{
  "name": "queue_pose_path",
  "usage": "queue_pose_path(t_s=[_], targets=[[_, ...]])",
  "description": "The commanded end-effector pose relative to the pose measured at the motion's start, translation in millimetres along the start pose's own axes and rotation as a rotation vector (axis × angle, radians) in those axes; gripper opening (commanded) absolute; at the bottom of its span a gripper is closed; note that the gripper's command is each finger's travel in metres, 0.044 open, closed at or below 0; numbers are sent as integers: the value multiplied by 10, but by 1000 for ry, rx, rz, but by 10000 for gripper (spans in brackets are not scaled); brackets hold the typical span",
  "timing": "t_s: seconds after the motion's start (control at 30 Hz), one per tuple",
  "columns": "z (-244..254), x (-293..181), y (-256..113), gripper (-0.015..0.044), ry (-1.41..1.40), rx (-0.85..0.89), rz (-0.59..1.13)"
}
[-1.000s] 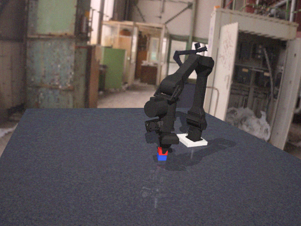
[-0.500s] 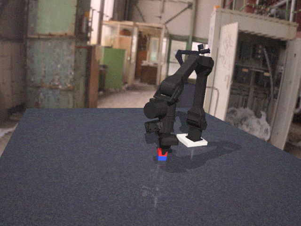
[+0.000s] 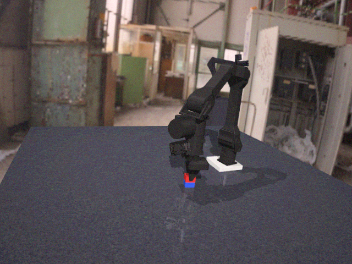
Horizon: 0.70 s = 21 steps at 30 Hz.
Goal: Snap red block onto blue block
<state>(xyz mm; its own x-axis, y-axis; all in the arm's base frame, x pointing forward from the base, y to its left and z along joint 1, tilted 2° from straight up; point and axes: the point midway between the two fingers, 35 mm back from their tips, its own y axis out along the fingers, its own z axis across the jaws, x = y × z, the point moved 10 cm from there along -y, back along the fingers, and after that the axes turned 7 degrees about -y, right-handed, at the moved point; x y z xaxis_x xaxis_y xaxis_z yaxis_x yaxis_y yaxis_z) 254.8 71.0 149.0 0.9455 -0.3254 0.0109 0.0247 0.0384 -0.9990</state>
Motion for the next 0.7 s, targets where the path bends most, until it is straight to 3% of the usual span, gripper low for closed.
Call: queue_pose_path(t_s=[0.0,0.07,0.33,0.57,0.67], targets=[[0,1,-1,184,0,0,0],[0,1,-1,220,0,0,0],[3,4,-23,220,0,0,0],[10,13,-919,220,3,0,-1],[14,18,-1014,220,4,0,-2]])
